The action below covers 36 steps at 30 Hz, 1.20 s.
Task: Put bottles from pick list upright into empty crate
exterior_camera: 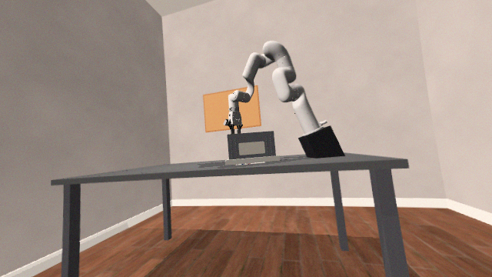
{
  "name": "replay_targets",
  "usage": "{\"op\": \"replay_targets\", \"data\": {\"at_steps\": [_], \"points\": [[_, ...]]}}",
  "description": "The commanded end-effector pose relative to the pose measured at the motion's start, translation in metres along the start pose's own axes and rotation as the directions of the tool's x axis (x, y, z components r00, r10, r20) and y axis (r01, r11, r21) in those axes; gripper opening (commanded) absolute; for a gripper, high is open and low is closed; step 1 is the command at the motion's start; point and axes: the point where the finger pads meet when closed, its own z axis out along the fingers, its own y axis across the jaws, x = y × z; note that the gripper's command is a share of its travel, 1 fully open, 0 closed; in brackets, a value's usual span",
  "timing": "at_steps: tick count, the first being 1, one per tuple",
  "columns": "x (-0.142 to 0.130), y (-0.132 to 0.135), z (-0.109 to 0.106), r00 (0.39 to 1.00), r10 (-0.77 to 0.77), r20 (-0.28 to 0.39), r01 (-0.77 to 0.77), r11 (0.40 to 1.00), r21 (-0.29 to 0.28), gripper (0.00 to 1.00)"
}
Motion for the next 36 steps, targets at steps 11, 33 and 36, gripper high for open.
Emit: {"op": "replay_targets", "data": {"at_steps": [11, 33, 36], "points": [[0.001, 0.000, 0.015, 1.000, 0.000, -0.003, 0.000, 1.000, 0.000, 0.65], [0.001, 0.000, 0.041, 1.000, 0.000, -0.003, 0.000, 1.000, 0.000, 0.65], [0.001, 0.000, 0.045, 1.000, 0.000, -0.003, 0.000, 1.000, 0.000, 0.65]]}}
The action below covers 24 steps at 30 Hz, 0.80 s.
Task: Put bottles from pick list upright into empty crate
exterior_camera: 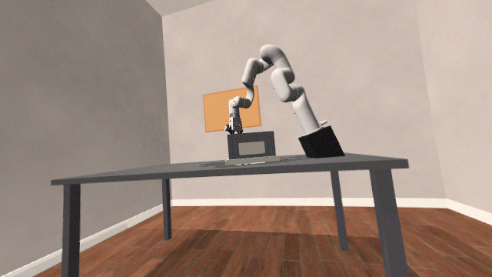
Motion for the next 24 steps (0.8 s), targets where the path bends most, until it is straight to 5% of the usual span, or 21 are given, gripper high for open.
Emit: {"op": "replay_targets", "data": {"at_steps": [1, 23, 24], "points": [[0.002, 0.000, 0.003, 1.000, 0.000, -0.004, 0.000, 1.000, 0.000, 0.65], [0.002, 0.000, 0.016, 1.000, 0.000, -0.004, 0.000, 1.000, 0.000, 0.65], [0.002, 0.000, 0.013, 1.000, 0.000, -0.004, 0.000, 1.000, 0.000, 0.00]]}}
